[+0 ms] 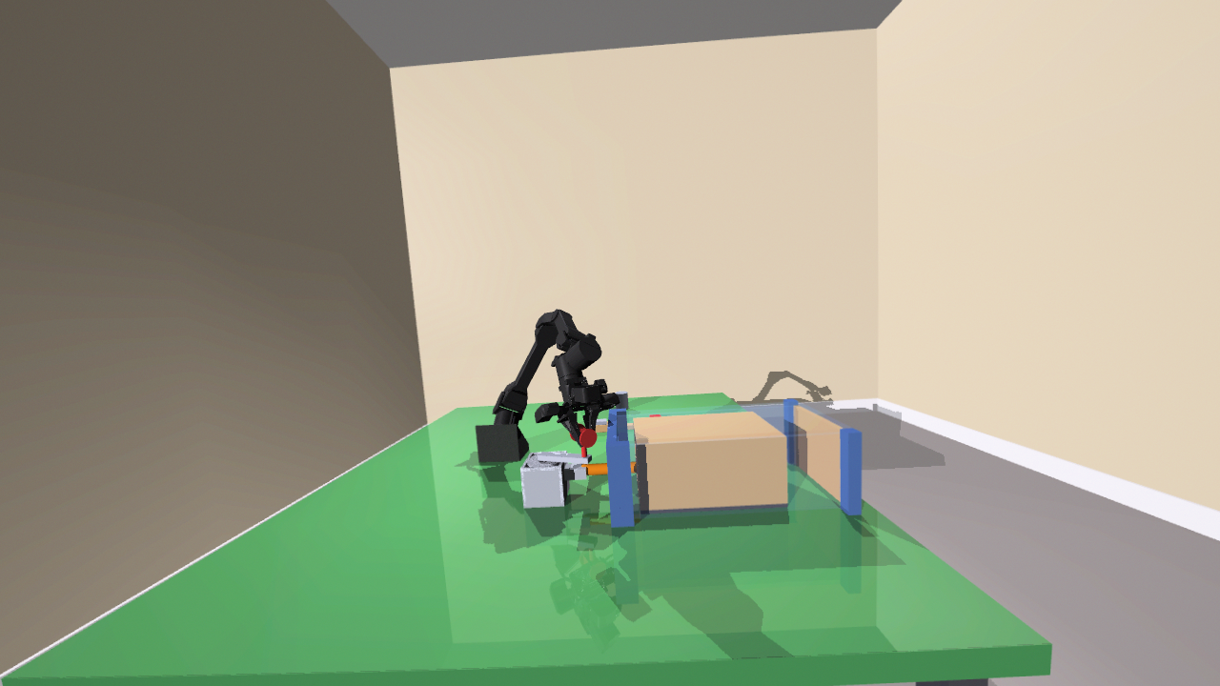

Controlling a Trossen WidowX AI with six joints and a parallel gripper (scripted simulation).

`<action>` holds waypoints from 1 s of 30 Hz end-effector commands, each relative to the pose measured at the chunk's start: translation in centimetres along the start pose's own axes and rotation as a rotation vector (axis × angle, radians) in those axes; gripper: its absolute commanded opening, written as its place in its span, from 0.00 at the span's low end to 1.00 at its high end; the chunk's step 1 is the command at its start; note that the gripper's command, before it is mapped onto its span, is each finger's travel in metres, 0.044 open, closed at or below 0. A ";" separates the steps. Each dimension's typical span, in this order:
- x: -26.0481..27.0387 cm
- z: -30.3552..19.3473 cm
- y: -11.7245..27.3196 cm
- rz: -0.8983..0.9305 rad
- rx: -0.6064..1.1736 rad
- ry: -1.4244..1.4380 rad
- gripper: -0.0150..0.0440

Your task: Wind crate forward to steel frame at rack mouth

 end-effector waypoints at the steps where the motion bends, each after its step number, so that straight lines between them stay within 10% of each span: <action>1: 1.1 -1.2 0.4 0.026 0.036 -0.006 0.25; 30: 2.9 -4.2 1.9 0.026 0.039 -0.007 0.25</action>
Point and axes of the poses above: the point midway between the two fingers, 35 mm back from their tips, its own y axis back along the fingers, its own x axis across the jaws, z = x × y, the point moved 10 cm from there along y, back along the fingers, and after that the axes turned 5 degrees about y, right-handed, at the moved point
